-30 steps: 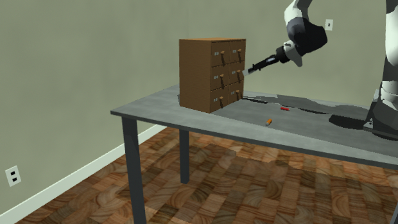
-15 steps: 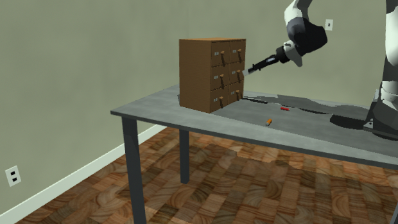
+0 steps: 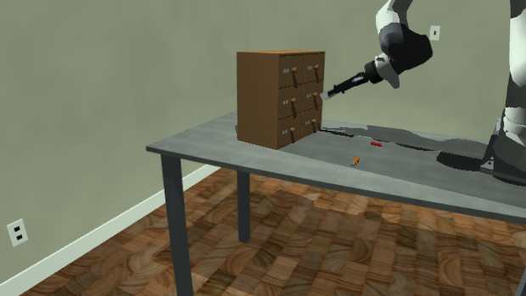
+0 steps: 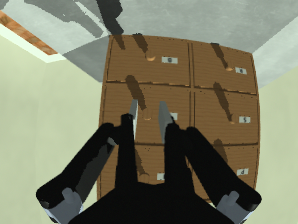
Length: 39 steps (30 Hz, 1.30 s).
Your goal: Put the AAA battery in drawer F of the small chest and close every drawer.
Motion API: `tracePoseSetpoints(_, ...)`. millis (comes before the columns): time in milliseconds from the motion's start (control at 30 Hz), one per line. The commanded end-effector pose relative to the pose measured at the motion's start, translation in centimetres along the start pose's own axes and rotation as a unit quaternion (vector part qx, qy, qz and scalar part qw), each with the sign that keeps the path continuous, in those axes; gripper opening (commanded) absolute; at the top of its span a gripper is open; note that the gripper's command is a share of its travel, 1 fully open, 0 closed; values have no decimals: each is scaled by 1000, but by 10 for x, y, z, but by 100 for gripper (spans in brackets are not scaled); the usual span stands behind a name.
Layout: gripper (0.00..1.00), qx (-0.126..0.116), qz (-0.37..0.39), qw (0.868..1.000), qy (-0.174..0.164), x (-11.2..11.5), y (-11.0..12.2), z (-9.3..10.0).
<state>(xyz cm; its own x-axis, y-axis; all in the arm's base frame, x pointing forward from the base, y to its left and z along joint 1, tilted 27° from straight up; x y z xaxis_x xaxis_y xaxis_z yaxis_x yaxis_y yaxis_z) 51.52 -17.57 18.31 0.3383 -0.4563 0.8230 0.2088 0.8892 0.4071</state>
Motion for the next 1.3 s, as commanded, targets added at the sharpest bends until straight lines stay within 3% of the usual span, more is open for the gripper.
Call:
tracePoseSetpoints(0, 20, 0, 1, 1000, 1, -1, 1, -1)
tracePoseSetpoints(867, 20, 0, 1, 1000, 1, 0, 1, -1)
tracePoseSetpoints(1267, 20, 0, 1, 1000, 1, 7, 1, -14)
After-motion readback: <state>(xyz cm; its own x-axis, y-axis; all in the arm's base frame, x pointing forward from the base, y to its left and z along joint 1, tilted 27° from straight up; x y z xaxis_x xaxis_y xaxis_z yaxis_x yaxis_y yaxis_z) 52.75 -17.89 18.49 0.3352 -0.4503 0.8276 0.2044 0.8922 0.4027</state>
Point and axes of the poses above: the point where the finger pads meet when closed, its own z axis back along the fingers, its own y axis across the jaws, x = y × z, the point moved 9 cm from there along z, back along the fingers, and after that the axes turned 3 degrees about z, right-handed, at the moved point
